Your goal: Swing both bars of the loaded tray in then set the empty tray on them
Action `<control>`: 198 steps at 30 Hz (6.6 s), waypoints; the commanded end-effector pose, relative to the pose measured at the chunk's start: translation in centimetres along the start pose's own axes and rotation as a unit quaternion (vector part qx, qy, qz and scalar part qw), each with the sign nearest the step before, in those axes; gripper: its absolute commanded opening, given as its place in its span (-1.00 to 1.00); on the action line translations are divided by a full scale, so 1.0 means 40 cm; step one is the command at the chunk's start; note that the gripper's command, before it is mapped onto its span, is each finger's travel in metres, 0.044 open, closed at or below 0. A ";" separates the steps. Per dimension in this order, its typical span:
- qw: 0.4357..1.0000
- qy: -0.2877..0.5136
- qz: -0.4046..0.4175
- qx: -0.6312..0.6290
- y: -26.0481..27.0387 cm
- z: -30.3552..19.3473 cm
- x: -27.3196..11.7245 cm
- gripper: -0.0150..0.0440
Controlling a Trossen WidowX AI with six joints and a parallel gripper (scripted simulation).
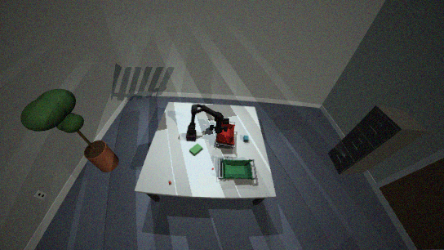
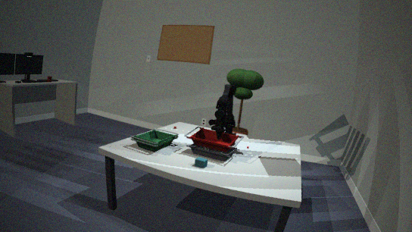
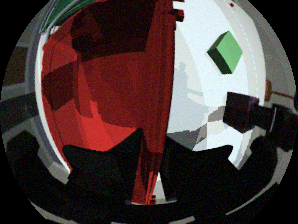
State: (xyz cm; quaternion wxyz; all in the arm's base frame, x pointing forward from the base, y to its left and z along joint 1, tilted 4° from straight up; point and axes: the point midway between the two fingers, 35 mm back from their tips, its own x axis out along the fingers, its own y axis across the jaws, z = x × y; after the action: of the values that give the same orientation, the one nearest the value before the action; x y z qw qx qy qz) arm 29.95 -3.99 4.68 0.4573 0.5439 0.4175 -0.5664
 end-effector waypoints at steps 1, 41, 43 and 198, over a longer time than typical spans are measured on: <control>1.000 0.000 -0.012 0.000 -0.015 0.000 0.012 -0.49; 1.000 0.000 -0.003 0.000 -0.005 0.000 0.009 -0.49; 1.000 0.000 -0.006 0.000 -0.010 0.000 0.017 -0.49; 1.000 0.000 -0.012 0.000 -0.027 0.000 0.058 0.30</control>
State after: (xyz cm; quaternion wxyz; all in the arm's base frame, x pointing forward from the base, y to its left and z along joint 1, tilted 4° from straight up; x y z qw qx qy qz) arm 29.17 -3.95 2.46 0.4532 0.5398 0.4213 -0.5707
